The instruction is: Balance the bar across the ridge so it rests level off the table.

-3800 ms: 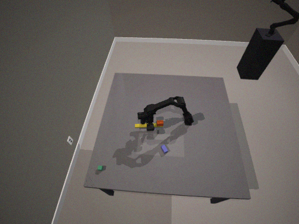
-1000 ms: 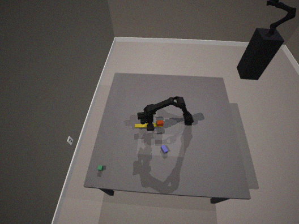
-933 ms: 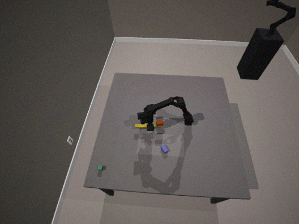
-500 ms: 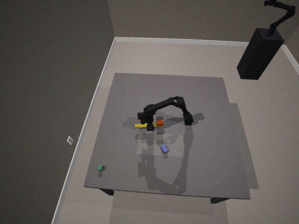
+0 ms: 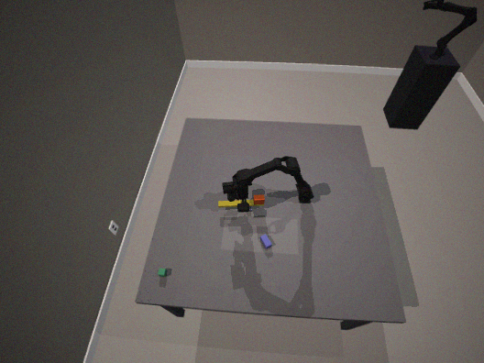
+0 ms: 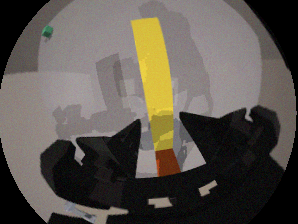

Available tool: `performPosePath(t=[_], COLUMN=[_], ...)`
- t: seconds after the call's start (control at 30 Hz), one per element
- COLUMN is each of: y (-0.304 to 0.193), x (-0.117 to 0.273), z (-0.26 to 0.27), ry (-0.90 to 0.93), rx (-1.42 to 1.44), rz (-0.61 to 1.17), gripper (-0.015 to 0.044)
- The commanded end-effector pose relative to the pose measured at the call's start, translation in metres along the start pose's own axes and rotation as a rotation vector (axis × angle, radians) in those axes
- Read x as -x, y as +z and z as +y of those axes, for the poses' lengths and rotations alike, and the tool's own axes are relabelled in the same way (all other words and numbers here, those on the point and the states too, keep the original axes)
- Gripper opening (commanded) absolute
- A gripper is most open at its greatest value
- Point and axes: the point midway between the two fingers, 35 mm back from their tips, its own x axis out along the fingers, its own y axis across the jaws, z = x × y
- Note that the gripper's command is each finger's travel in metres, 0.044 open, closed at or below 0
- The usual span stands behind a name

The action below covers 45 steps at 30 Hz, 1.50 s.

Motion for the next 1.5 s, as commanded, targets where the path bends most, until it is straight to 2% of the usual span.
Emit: performPosePath(t=[0.0, 0.07, 0.2, 0.5, 1.47], y=[0.000, 0.000, 0.001, 0.000, 0.000], x=[0.000, 0.000, 0.007, 0.098, 0.100], z=[0.000, 0.000, 0.000, 0.000, 0.000], ry=[-0.001, -0.001, -0.001, 0.000, 0.000], rx=[0.000, 0.000, 0.000, 0.000, 0.000], rz=[0.000, 0.000, 0.000, 0.000, 0.000], gripper=[0.0395, 0.0440, 0.0440, 0.0440, 0.0440])
